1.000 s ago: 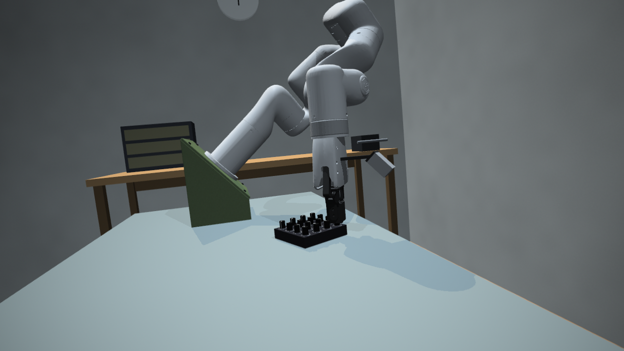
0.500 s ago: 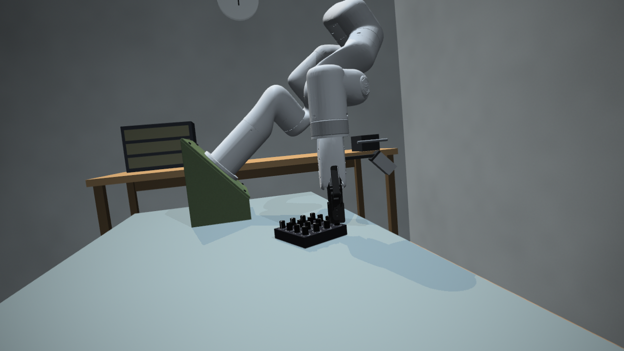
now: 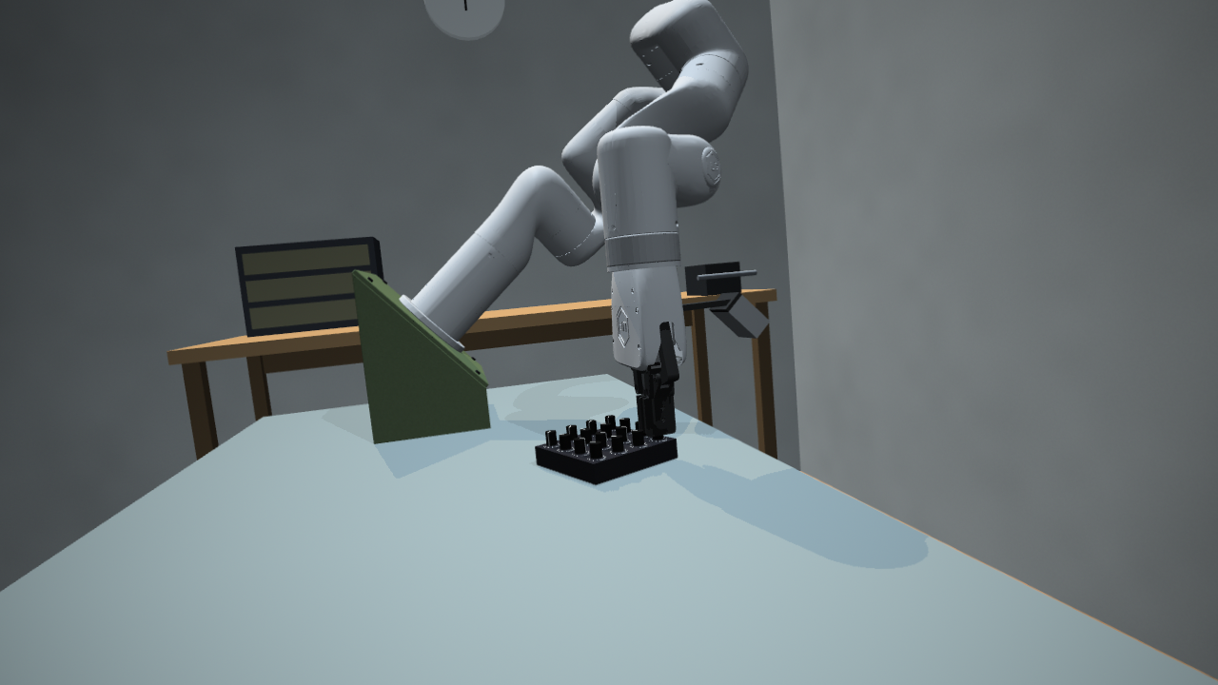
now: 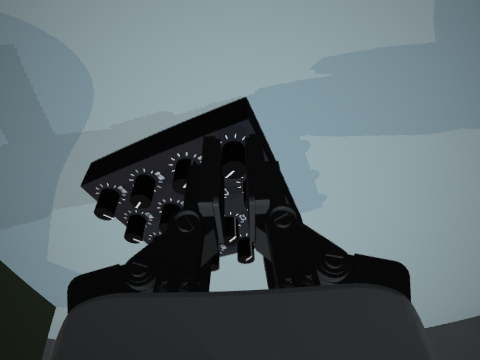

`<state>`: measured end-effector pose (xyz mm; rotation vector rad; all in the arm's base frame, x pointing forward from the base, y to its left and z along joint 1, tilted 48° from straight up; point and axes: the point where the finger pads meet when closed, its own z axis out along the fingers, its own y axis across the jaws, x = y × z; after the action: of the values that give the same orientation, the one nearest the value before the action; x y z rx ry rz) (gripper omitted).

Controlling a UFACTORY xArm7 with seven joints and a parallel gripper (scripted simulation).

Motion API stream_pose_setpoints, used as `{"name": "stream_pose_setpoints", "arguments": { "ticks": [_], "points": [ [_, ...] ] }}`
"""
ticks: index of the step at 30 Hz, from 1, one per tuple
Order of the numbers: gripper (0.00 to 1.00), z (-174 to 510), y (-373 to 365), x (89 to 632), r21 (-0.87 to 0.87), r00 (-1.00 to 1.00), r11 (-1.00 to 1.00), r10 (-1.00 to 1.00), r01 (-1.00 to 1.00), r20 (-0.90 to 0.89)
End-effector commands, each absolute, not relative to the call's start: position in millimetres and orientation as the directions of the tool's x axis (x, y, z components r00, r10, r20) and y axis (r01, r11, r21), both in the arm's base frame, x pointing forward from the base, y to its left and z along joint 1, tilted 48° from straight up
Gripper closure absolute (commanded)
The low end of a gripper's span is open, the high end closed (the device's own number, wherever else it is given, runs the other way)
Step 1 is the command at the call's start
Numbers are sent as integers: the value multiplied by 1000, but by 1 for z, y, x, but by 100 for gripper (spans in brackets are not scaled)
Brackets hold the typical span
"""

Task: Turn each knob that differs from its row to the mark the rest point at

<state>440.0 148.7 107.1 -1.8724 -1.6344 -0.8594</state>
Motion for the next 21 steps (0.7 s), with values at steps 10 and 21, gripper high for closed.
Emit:
{"name": "stream_pose_setpoints", "arguments": {
  "ticks": [10,21],
  "points": [
    [92,108,147,441,87,7,-106,676,991,737],
    [92,108,147,441,88,7,-105,676,991,737]
  ]
}}
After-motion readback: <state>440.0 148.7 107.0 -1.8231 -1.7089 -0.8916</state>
